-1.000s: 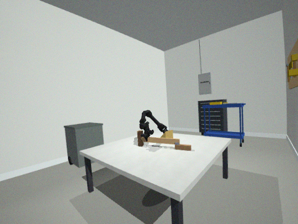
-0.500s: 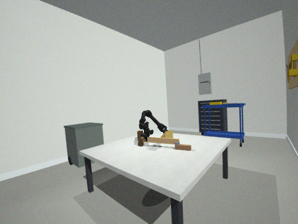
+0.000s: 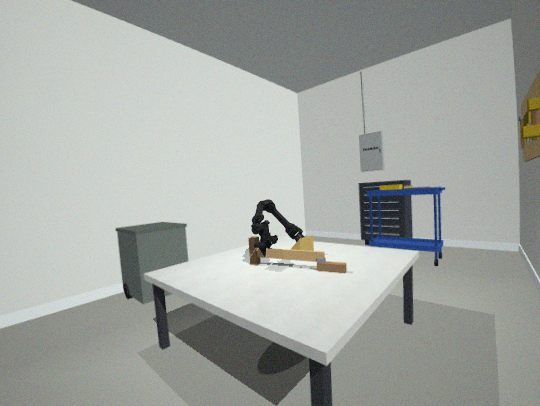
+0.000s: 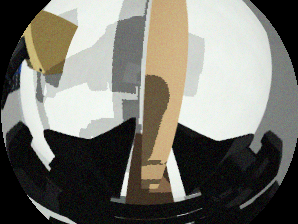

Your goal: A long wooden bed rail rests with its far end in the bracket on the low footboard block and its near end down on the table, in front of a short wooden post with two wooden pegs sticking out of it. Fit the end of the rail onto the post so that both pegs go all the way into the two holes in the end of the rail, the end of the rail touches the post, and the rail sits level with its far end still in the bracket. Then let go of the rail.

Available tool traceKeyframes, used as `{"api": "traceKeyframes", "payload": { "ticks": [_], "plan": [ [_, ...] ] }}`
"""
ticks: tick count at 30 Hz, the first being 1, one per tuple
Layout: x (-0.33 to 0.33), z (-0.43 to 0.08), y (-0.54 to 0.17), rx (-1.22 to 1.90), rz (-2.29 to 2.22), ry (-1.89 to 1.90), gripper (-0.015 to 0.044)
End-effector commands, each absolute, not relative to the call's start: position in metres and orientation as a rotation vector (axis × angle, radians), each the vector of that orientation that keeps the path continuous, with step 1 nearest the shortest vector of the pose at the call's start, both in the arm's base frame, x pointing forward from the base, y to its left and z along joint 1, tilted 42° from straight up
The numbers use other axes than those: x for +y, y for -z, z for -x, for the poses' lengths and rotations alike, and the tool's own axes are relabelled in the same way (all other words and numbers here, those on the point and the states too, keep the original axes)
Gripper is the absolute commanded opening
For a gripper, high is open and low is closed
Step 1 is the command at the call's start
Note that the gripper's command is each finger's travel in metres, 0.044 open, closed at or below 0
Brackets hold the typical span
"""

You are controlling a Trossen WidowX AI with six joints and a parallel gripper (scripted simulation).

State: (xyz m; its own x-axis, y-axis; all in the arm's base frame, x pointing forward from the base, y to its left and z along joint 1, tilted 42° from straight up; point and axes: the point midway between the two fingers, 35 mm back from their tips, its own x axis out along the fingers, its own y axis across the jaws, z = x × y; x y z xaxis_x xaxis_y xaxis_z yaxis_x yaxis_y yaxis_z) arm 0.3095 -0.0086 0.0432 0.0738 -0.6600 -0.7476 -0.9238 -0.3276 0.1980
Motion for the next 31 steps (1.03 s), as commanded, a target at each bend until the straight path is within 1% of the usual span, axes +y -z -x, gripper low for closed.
{"api": "traceKeyframes", "payload": {
  "ticks": [1,7,14,19,31],
  "plan": [
    [-0.009,-0.310,-0.043,1.579,2.030,-1.118,0.0289],
    [-0.009,-0.310,-0.043,1.579,2.030,-1.118,0.0440],
    [-0.006,-0.309,-0.043,1.578,2.030,-1.118,0.0440],
    [0.032,-0.296,-0.046,1.569,2.037,-1.115,0.0440],
    [0.032,-0.296,-0.046,1.569,2.037,-1.115,0.0440]
  ]
}}
